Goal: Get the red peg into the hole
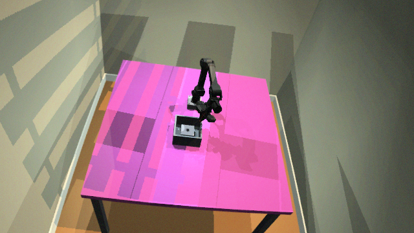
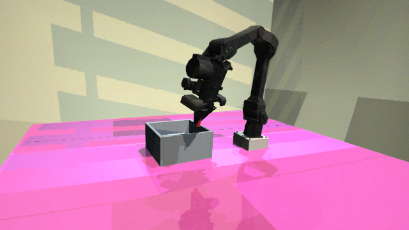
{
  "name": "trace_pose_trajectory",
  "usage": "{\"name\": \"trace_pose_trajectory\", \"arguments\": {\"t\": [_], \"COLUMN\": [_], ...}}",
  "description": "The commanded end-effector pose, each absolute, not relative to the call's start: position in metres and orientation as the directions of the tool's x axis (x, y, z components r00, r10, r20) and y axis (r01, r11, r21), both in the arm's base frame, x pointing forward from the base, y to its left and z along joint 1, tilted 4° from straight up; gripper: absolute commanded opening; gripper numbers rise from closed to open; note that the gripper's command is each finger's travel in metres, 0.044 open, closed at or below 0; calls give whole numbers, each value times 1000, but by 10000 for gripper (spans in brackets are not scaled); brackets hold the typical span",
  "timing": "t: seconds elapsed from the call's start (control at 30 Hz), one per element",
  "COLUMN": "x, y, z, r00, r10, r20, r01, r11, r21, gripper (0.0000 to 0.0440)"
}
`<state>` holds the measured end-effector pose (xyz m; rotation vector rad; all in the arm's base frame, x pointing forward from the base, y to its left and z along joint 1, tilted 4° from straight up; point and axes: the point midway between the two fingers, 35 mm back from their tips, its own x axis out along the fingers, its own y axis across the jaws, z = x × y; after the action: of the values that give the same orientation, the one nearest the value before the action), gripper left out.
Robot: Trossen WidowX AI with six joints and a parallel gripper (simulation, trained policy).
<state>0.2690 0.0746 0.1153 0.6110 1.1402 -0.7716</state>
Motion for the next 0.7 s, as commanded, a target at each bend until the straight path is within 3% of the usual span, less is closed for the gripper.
{"name": "trace_pose_trajectory", "arguments": {"t": [0.0, 0.67], "x": [279, 322], "y": [62, 6], "z": [113, 76], "r00": [217, 175], "r10": [-242, -212], "r20": [-946, -962], "r01": [806, 768], "r11": [591, 641], "r21": [34, -1], "gripper": [0, 0]}}
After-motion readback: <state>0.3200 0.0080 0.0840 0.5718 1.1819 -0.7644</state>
